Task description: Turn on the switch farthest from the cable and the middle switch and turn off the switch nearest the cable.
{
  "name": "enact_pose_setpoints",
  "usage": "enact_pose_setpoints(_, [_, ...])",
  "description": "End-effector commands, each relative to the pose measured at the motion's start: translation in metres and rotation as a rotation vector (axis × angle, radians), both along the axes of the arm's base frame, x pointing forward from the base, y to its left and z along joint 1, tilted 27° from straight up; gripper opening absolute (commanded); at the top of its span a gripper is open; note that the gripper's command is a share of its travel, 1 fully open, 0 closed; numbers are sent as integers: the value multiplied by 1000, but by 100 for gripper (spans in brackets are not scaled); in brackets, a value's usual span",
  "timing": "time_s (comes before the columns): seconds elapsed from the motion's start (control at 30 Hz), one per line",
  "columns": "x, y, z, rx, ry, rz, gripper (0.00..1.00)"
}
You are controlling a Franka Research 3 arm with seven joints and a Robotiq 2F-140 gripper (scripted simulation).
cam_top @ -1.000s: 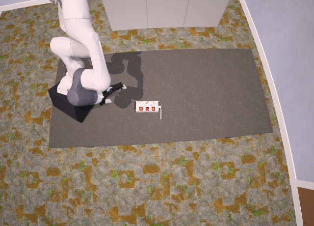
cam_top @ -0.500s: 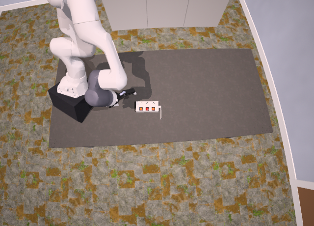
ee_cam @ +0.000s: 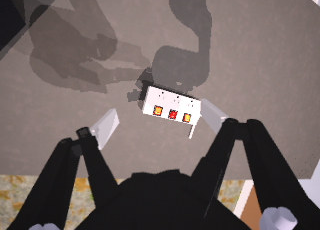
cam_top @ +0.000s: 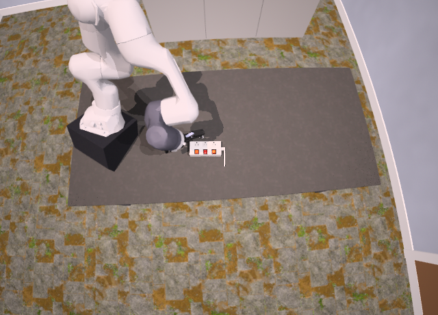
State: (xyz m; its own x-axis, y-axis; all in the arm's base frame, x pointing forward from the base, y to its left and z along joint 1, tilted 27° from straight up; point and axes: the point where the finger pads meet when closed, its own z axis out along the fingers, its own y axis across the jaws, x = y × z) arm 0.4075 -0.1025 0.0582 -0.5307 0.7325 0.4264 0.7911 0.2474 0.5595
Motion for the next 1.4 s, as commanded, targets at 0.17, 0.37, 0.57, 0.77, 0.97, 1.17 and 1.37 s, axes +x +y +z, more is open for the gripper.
enact_pose_setpoints(0.17, [27, -10, -13, -5, 161, -90, 100])
enact_pose_setpoints(0.37, [42, -11, -16, -15, 193, -97, 100])
enact_pose_setpoints(0.57, [42, -11, -16, -15, 193, -97, 100])
enact_pose_setpoints(0.77, [64, -14, -22, -27, 242, -104, 100])
enact_pose_setpoints(0.97, [71, -15, -24, -33, 259, -108, 100])
enact_pose_setpoints(1.17, [82, -16, -28, -44, 285, -115, 100])
enact_pose_setpoints(1.37, [83, -16, -28, -44, 287, -116, 100])
